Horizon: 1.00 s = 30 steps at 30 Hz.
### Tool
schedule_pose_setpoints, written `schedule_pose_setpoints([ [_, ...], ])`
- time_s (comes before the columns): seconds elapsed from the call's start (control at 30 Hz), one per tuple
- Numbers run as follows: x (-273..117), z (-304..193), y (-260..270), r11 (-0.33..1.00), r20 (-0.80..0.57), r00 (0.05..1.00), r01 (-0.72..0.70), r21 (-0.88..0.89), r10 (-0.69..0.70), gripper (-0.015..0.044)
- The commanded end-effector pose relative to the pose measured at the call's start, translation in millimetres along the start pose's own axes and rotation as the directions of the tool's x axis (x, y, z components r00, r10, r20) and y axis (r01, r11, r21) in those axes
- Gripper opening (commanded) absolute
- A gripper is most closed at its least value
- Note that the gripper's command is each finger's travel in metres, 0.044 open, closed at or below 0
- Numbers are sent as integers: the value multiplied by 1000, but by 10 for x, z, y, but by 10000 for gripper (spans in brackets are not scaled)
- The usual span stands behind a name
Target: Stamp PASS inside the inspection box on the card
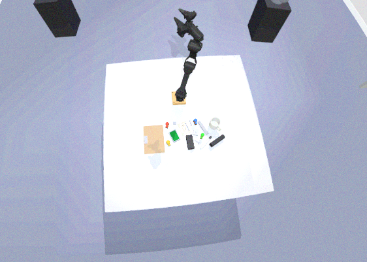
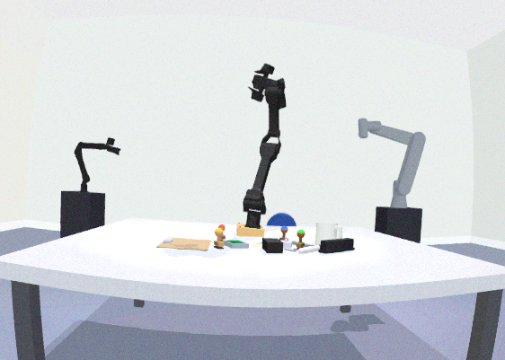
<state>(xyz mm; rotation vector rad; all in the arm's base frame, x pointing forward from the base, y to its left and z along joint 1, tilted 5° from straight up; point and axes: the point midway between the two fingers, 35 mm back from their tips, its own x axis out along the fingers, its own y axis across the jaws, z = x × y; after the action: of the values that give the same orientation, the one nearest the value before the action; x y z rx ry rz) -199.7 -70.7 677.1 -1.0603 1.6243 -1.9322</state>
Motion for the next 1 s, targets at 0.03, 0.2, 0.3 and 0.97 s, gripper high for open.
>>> schedule_pose_setpoints([
  [0.03,-9,70,-46,999,8,1000,18,-43,-18,348],
  [0.2,-132,612,-369,927,88,985,171,-334,-150,225],
  [0.3,-262,971,-549,829,152,961,277,-485,-231,225],
  [0.97,-1147,2315,-977,173,463,731,609,-774,-500,225],
])
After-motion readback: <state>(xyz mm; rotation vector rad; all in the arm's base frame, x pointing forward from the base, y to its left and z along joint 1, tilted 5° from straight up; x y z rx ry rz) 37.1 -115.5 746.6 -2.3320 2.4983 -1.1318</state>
